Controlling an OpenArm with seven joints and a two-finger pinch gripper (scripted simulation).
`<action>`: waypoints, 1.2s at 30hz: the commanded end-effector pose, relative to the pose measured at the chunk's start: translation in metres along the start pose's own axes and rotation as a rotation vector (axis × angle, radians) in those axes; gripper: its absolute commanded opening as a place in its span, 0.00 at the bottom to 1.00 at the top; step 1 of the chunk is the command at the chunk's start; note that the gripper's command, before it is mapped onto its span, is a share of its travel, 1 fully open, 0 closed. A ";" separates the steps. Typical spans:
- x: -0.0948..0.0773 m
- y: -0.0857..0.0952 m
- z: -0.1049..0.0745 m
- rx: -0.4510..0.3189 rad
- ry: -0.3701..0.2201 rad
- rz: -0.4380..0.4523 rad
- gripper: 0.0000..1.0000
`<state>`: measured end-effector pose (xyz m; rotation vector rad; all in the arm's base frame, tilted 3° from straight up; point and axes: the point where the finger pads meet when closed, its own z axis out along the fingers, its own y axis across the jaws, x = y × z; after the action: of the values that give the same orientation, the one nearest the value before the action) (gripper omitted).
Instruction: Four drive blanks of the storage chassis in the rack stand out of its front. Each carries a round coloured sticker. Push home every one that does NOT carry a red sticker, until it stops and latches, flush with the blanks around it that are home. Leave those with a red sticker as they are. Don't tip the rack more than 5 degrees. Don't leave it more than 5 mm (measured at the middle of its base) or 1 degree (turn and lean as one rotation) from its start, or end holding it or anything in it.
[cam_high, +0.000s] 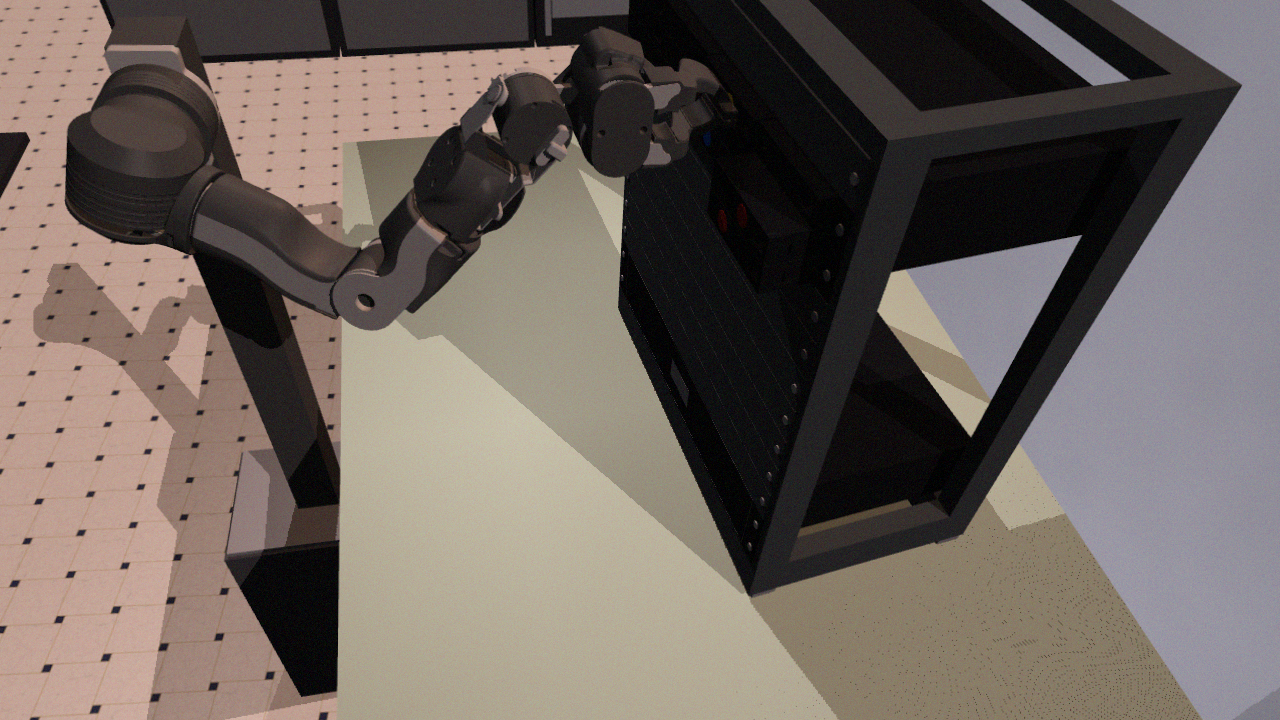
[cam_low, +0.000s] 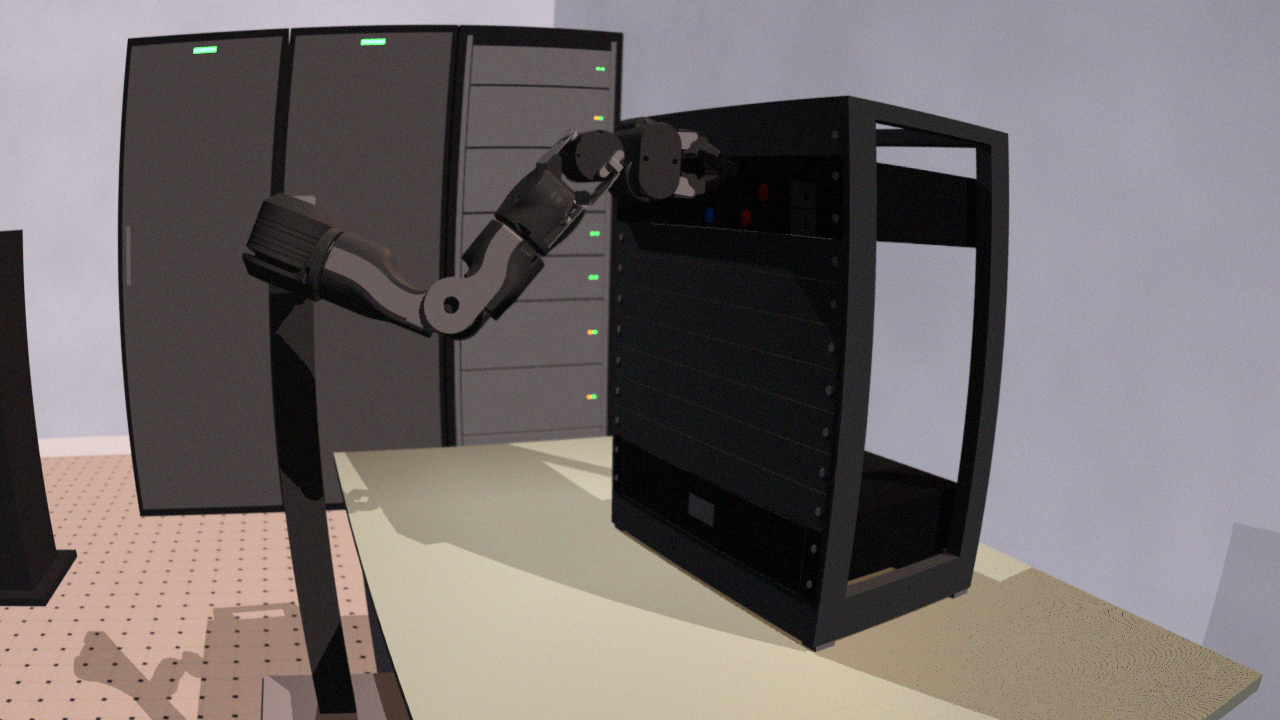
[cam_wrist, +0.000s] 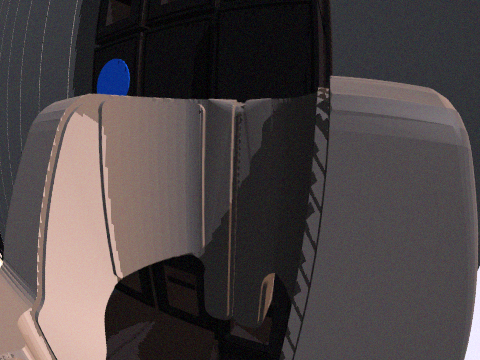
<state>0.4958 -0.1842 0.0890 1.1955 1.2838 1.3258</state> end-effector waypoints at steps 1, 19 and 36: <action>0.006 0.013 -0.001 -0.047 0.022 -0.001 0.00; 0.000 0.004 0.003 -0.046 0.021 0.000 0.00; -0.004 -0.004 0.006 -0.046 0.020 0.000 0.00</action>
<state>0.4987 -0.1816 0.0956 1.1109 1.2550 1.3976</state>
